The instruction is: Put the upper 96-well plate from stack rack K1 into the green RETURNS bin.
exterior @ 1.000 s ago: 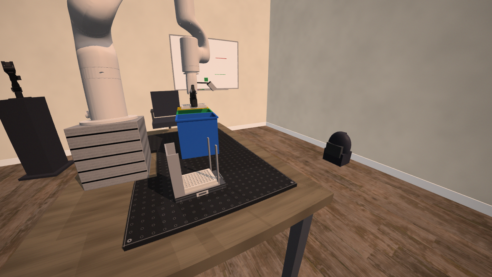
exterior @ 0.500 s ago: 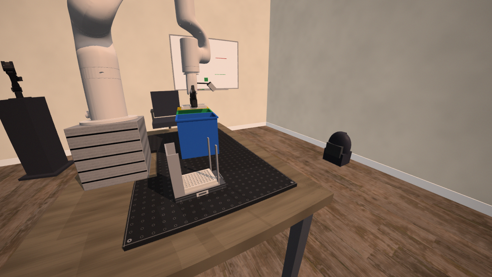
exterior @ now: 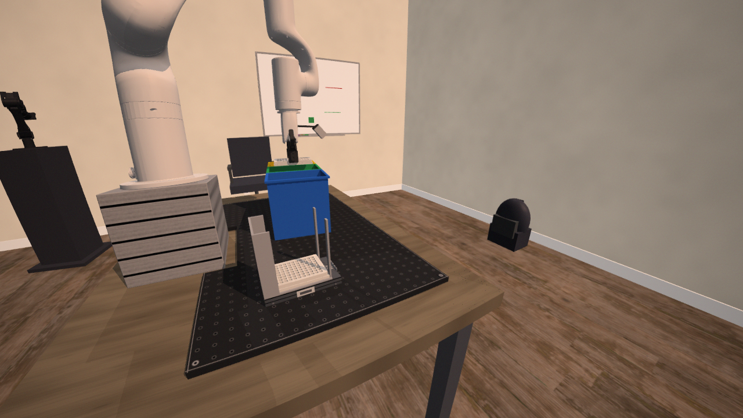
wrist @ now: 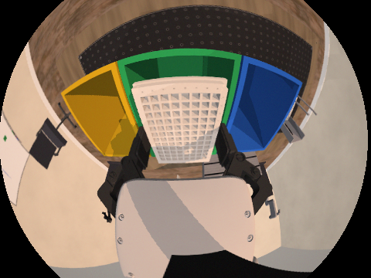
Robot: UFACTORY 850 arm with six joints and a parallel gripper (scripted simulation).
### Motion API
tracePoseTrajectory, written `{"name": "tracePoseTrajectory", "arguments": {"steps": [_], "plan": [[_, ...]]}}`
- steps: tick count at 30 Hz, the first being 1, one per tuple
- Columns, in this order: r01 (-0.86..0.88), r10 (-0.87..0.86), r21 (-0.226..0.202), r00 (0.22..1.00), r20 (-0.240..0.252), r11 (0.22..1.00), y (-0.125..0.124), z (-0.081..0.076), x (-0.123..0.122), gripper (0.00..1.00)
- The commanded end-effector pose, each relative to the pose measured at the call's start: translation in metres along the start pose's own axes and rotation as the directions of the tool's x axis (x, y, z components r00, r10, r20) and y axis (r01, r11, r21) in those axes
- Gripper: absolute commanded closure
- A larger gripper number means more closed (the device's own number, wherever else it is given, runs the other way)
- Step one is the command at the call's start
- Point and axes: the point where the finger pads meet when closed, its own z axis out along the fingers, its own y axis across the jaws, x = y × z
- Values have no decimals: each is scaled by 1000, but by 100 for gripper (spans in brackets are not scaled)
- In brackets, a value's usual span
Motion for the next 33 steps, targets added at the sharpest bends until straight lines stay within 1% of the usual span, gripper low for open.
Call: {"name": "tracePoseTrajectory", "arguments": {"steps": [1, 28, 29, 33], "plan": [[0, 0, 2, 1000, -5, 1000, 0, 1, 1, 100], [0, 0, 2, 1000, -5, 1000, 0, 4, 1, 100], [0, 0, 2, 1000, -5, 1000, 0, 5, 1, 0], [0, 0, 2, 1000, -5, 1000, 0, 5, 1, 0]]}}
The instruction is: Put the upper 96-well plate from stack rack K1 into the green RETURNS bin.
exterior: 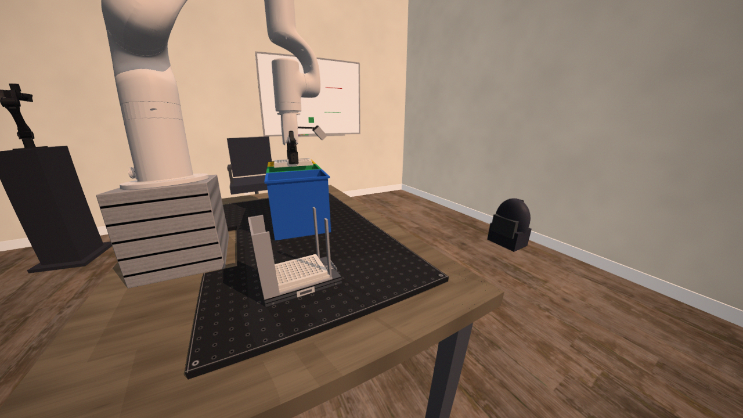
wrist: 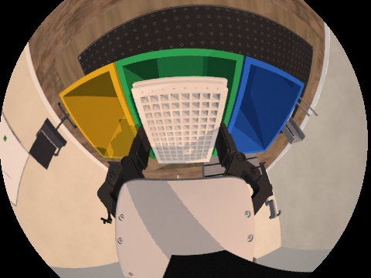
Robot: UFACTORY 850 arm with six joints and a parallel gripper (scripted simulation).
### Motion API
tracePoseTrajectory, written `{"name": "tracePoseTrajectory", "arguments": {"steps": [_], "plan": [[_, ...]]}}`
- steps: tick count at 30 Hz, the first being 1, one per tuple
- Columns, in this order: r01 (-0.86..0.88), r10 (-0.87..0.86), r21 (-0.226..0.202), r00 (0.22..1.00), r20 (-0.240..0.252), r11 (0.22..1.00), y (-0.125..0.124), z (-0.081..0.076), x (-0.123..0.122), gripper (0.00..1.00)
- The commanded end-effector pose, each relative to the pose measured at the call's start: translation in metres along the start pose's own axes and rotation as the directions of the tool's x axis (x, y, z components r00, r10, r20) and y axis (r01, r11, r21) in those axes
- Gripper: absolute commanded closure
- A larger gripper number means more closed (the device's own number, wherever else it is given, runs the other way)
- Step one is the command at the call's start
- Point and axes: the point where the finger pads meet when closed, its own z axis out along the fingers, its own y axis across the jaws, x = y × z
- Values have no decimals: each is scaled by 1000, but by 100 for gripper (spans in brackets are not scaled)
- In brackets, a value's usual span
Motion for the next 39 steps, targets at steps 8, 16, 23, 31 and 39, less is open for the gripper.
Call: {"name": "tracePoseTrajectory", "arguments": {"steps": [8, 16, 23, 31, 39], "plan": [[0, 0, 2, 1000, -4, 1000, 0, 0, 1, 0], [0, 0, 2, 1000, -4, 1000, 0, 0, 1, 0], [0, 0, 2, 1000, -4, 1000, 0, 0, 1, 0], [0, 0, 2, 1000, -4, 1000, 0, -2, 0, 0], [0, 0, 2, 1000, -4, 1000, 0, -18, 0, 0]]}}
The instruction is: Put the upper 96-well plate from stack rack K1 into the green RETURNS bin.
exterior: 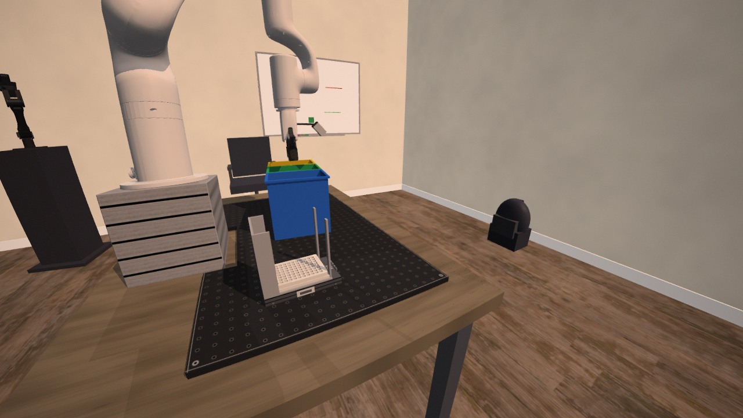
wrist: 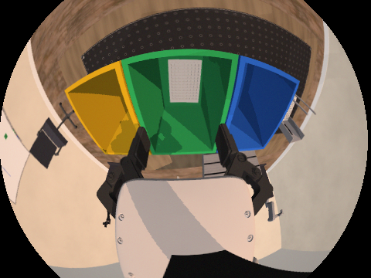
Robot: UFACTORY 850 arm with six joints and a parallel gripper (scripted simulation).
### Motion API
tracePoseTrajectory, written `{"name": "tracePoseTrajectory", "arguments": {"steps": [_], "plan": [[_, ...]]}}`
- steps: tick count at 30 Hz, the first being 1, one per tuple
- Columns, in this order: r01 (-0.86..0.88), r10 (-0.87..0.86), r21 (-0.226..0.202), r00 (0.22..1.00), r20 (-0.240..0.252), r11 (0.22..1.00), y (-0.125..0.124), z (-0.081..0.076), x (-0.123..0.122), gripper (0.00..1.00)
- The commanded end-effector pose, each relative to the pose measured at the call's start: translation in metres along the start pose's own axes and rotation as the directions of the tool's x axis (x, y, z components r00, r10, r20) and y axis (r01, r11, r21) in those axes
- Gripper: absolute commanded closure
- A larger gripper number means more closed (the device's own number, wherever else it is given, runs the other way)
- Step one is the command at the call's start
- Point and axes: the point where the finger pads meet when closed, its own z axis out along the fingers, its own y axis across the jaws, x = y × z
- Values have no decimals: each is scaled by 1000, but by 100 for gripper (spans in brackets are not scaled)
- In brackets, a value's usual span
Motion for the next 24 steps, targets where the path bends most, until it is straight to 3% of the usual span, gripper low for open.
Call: {"name": "tracePoseTrajectory", "arguments": {"steps": [1, 8, 24], "plan": [[-1, 1, -4, 1000, 14, 1000, 0, -10, 1, 0], [-1, 1, -4, 1000, 14, 1000, 0, -29, 1, 0], [-1, 1, -4, 1000, 14, 1000, 0, -29, 1, 0]]}}
